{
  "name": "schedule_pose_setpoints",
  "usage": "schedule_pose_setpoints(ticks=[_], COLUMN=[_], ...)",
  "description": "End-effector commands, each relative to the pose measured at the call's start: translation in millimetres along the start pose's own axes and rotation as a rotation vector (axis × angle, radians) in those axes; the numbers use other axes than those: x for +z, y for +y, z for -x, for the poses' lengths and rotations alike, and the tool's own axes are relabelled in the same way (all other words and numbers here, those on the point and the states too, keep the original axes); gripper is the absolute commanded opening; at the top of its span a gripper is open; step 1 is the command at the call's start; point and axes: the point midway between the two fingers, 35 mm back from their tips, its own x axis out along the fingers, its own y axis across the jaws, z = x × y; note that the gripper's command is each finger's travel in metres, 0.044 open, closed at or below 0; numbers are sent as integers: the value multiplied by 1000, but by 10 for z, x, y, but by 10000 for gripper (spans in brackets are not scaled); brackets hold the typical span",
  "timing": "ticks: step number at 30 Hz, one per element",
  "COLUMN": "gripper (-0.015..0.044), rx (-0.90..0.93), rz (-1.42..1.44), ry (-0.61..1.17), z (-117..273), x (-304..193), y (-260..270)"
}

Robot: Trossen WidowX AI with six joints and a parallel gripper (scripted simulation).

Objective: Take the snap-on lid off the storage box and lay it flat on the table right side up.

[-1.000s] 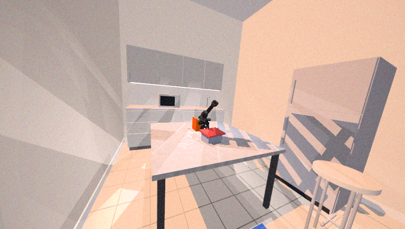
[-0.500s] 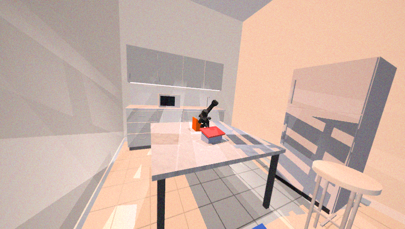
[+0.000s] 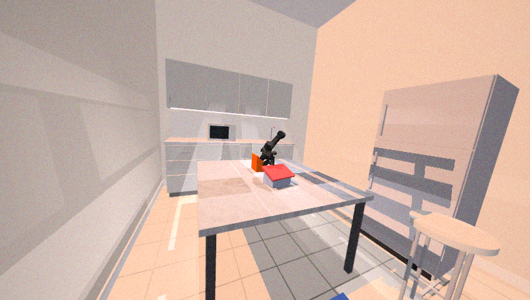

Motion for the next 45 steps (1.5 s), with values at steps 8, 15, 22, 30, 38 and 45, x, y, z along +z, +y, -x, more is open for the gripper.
schedule_pose_setpoints(ticks=[8,15,22,30,38,45], gripper=[0,0,0,0,0,0], rx=[5,6,6,6,6,5], rz=[9,9,9,9,10,10], ry=[2,2,1,1,1,1], z=[43,59,87,109,147,206], x=[-3,-4,-4,-5,-6,-6], y=[188,296,392,512,616,685])
